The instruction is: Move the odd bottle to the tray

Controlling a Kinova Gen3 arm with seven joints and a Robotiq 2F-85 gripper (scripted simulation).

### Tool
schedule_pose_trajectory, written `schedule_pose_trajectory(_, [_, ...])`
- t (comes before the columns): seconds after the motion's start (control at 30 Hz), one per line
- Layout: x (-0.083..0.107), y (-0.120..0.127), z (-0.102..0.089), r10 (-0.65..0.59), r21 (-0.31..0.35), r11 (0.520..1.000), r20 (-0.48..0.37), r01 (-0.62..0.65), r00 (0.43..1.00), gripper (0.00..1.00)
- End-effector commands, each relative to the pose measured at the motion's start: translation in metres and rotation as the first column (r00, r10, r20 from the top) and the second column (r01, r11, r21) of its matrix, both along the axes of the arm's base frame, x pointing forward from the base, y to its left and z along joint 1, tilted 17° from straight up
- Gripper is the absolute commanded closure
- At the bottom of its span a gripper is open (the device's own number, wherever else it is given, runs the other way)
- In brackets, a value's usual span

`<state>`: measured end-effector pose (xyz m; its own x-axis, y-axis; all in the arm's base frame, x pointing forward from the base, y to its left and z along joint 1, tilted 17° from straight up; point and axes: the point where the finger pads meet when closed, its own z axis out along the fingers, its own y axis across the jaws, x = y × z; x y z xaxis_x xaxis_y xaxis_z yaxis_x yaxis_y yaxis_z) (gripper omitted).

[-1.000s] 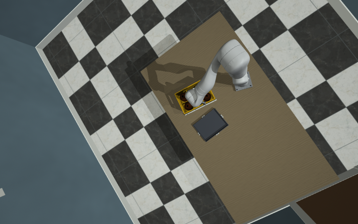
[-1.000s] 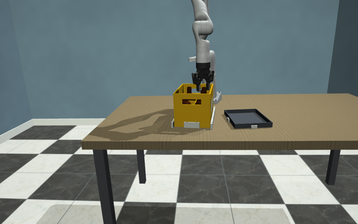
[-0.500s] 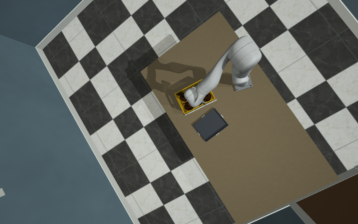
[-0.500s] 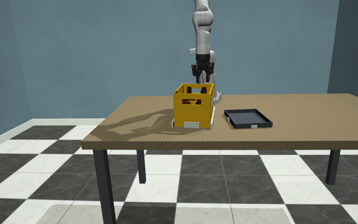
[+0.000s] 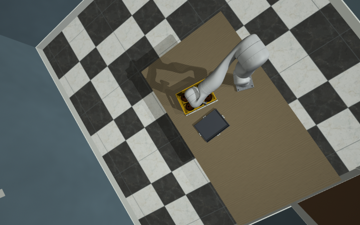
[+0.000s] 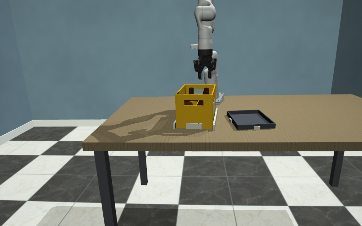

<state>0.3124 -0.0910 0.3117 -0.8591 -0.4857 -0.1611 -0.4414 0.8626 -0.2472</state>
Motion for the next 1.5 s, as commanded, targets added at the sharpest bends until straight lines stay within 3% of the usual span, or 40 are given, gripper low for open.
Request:
schedule_pose_trajectory(0.0, [0.0, 0.0, 0.002, 0.0, -0.002, 1.0, 0.003, 0.0, 1.0, 0.36])
schedule_pose_trajectory(0.03, [0.0, 0.0, 0.002, 0.0, -0.002, 1.0, 0.003, 0.0, 1.0, 0.36])
schedule_pose_trajectory(0.07, [0.0, 0.0, 0.002, 0.0, -0.002, 1.0, 0.003, 0.0, 1.0, 1.0])
schedule_pose_trajectory(1.2, [0.001, 0.0, 0.002, 0.0, -0.002, 1.0, 0.003, 0.0, 1.0, 1.0])
schedule_pose_trajectory(1.3, [0.012, -0.016, 0.008, 0.001, 0.002, 1.0, 0.005, -0.001, 1.0, 1.0])
schedule_pose_trajectory(1.47, [0.044, -0.078, 0.026, 0.001, 0.002, 1.0, 0.006, -0.001, 1.0, 1.0])
